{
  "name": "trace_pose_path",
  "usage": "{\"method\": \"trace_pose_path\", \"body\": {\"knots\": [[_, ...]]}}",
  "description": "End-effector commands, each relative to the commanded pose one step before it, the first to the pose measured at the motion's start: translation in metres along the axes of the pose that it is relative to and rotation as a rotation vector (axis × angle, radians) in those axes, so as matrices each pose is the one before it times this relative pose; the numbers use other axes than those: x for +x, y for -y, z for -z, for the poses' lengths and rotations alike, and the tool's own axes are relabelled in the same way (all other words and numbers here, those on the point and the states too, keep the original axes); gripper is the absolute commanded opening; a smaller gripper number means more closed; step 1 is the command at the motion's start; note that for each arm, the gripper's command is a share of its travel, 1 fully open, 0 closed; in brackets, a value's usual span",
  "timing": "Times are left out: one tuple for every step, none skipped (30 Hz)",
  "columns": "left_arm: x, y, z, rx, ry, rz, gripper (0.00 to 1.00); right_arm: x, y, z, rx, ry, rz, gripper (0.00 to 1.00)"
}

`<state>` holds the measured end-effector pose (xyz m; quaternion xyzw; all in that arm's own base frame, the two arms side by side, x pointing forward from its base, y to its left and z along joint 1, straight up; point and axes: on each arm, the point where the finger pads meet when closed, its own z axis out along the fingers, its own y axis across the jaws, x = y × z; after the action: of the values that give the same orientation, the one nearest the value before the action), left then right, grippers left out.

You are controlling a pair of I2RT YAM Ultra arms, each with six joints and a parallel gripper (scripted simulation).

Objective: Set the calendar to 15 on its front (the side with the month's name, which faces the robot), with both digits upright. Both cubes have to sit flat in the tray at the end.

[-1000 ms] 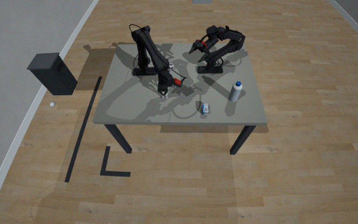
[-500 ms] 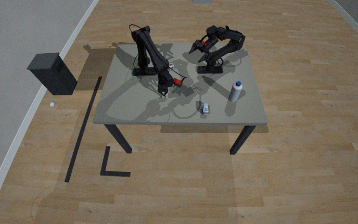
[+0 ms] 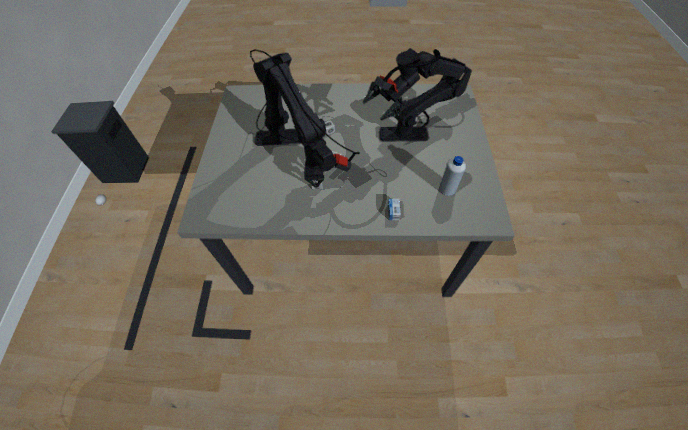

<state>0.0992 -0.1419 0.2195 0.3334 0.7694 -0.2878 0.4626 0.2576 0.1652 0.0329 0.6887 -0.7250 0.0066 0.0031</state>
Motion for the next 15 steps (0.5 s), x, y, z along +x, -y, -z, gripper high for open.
{"method": "trace_pose_path", "body": {"knots": [[-0.00334, -0.00027, 0.00046, -0.0004, 0.00749, -0.00256, 1.0, -0.00448, -0.00051, -0.00772, 0.00055, 0.01808, 0.00634, 0.64], [0.0, 0.0, 0.0, 0.0, 0.0, 0.0, 1.0, 0.00001, -0.00002, -0.0015, 0.0, 0.0, 0.0, 0.64], [0.0, 0.0, 0.0, 0.0, 0.0, 0.0, 1.0, 0.00001, -0.00002, -0.0015, 0.0, 0.0, 0.0, 0.64], [0.0, 0.0, 0.0, 0.0, 0.0, 0.0, 1.0, 0.00001, -0.00002, -0.0015, 0.0, 0.0, 0.0, 0.64], [0.0, 0.0, 0.0, 0.0, 0.0, 0.0, 1.0, 0.00001, -0.00002, -0.0015, 0.0, 0.0, 0.0, 0.64], [0.0, 0.0, 0.0, 0.0, 0.0, 0.0, 1.0, 0.00001, -0.00002, -0.0015, 0.0, 0.0, 0.0, 0.64], [0.0, 0.0, 0.0, 0.0, 0.0, 0.0, 1.0, 0.00001, -0.00002, -0.0015, 0.0, 0.0, 0.0, 0.64], [0.0, 0.0, 0.0, 0.0, 0.0, 0.0, 1.0, 0.0, 0.0, 0.0, 0.0, 0.0, 0.0, 0.64], [0.0, 0.0, 0.0, 0.0, 0.0, 0.0, 1.0, 0.0, 0.0, 0.0, 0.0, 0.0, 0.0, 0.64], [0.0, 0.0, 0.0, 0.0, 0.0, 0.0, 1.0, 0.0, 0.0, 0.0, 0.0, 0.0, 0.0, 0.64], [0.0, 0.0, 0.0, 0.0, 0.0, 0.0, 1.0, 0.0, 0.0, 0.0, 0.0, 0.0, 0.0, 0.56], [0.0, 0.0, 0.0, 0.0, 0.0, 0.0, 1.0, -0.00025, 0.00035, 0.00118, 0.00333, 0.0024, 0.0, 0.56], [0.0, 0.0, 0.0, 0.0, 0.0, 0.0, 1.0, 0.0, 0.0, 0.0, 0.0, 0.0, 0.0, 0.56], [0.0, 0.0, 0.0, 0.0, 0.0, 0.0, 1.0, 0.0, 0.0, 0.0, 0.0, 0.0, 0.0, 0.56], [0.0, 0.0, 0.0, 0.0, 0.0, 0.0, 1.0, -0.00004, 0.00005, 0.00018, 0.0005, 0.00036, 0.0, 0.56]]}}
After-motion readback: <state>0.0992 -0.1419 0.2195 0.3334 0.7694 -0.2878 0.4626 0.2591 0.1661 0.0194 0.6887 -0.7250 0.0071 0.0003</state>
